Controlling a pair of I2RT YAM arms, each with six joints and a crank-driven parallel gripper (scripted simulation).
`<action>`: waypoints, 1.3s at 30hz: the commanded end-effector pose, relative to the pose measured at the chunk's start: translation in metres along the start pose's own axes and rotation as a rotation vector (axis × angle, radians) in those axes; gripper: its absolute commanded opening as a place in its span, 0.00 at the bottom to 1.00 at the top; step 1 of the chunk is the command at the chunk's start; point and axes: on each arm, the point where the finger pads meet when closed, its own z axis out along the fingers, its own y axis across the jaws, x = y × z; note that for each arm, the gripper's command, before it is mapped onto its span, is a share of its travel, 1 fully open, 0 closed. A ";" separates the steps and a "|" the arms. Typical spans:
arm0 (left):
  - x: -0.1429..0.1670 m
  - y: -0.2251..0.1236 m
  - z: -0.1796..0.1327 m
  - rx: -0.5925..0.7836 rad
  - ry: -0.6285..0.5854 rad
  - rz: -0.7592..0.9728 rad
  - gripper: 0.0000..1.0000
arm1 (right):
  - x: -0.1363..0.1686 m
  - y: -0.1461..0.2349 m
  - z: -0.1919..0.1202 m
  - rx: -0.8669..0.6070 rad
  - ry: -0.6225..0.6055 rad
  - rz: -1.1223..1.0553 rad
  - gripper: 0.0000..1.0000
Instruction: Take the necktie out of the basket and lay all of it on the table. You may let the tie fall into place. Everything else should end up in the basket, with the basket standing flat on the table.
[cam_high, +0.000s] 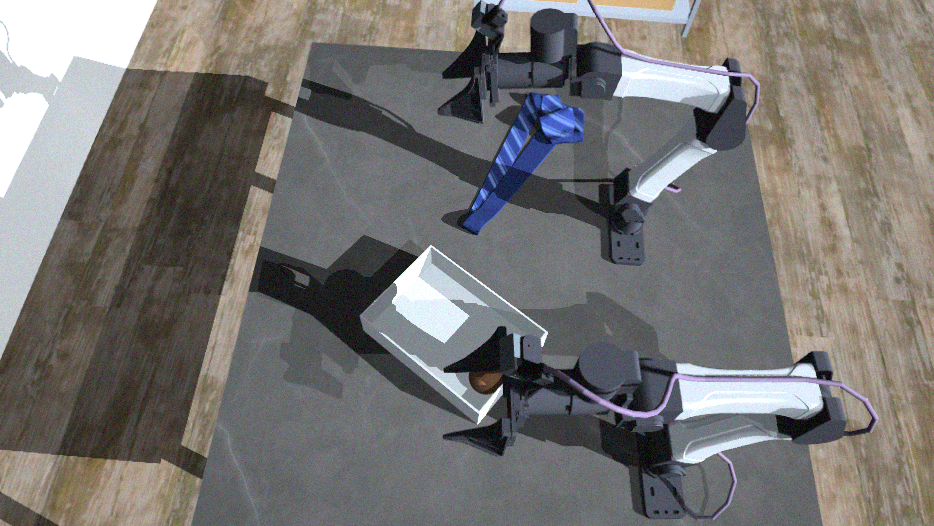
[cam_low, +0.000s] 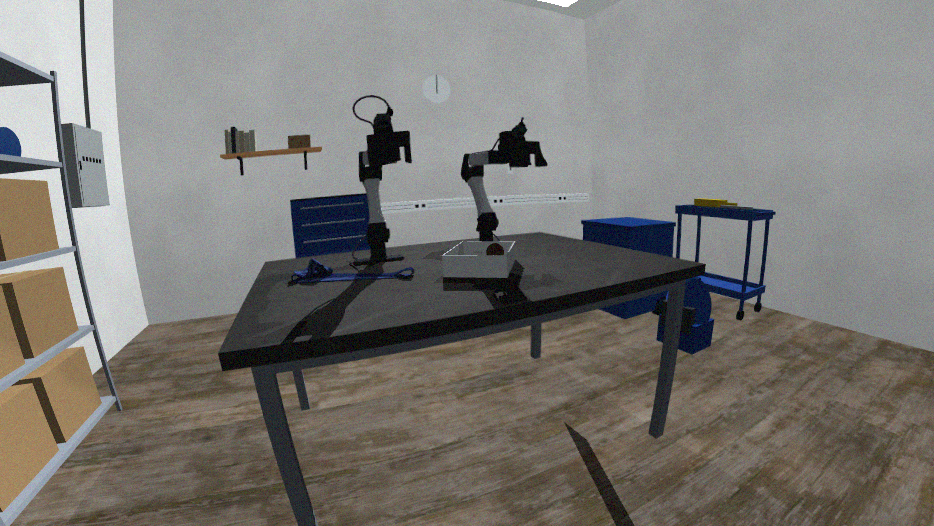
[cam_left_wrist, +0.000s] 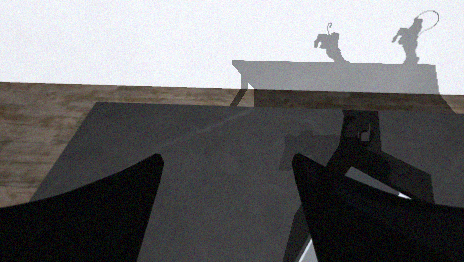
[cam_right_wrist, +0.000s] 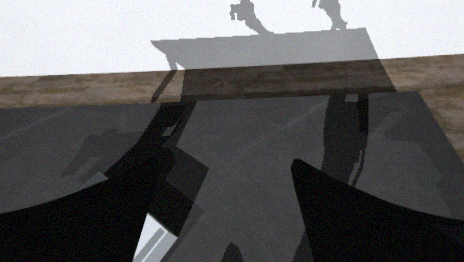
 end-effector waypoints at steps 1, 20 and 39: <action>-0.004 0.000 -0.004 0.000 -0.019 0.000 1.00 | -0.004 0.004 -0.005 -0.004 -0.038 0.002 1.00; -0.004 0.000 -0.004 0.000 -0.019 0.000 1.00 | 0.021 0.003 -0.003 -0.004 -0.037 0.003 1.00; -0.004 0.000 -0.004 0.000 -0.019 0.000 1.00 | 0.034 0.003 -0.002 -0.003 -0.035 0.004 1.00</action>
